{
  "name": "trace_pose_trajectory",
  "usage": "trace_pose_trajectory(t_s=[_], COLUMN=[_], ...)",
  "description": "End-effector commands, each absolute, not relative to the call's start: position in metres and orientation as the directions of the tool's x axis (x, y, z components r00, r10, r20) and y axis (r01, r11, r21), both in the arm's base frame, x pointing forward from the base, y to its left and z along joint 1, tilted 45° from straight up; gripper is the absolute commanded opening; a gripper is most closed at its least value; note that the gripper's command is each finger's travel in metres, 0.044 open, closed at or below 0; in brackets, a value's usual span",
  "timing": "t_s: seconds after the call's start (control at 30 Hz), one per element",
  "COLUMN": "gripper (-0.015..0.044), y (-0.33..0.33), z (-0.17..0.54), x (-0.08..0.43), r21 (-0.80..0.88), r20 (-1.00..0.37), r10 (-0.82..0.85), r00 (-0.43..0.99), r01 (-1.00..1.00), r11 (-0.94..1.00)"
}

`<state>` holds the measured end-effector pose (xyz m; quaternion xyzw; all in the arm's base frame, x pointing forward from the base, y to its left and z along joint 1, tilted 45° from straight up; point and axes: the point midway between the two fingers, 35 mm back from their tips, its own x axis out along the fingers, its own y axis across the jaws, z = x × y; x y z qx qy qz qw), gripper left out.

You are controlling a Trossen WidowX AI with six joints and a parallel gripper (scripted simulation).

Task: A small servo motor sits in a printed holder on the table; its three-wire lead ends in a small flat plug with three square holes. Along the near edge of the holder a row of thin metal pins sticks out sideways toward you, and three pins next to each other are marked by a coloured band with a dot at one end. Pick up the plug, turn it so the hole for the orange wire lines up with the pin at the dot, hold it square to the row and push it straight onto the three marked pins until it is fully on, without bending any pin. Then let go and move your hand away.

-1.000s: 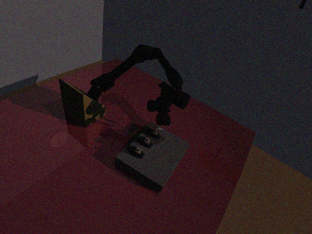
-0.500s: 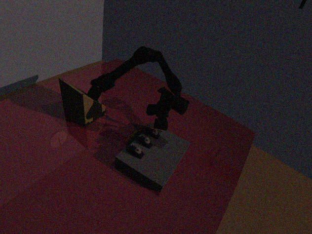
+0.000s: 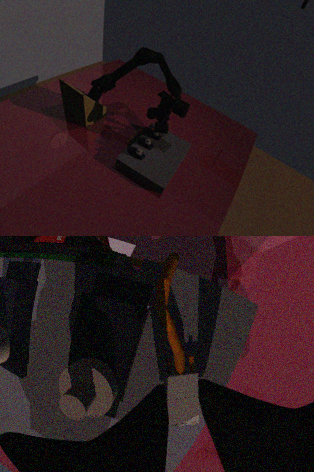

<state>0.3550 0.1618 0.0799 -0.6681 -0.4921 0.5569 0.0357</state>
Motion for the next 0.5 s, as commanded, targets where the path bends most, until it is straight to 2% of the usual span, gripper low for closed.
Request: trace_pose_trajectory(t_s=[0.0,0.17,0.47], gripper=[0.003,0.0,0.0], y=[0.163,0.162,0.132], z=[0.079,0.079,0.109], x=[0.355,0.355,0.36], r21=[-0.599,-0.599,-0.598], r20=[-0.707,-0.707,-0.709], r10=[0.7,0.7,0.698], r00=[-0.105,-0.105,-0.105], r01=[0.615,0.615,0.615], r11=[-0.513,-0.513,-0.515])
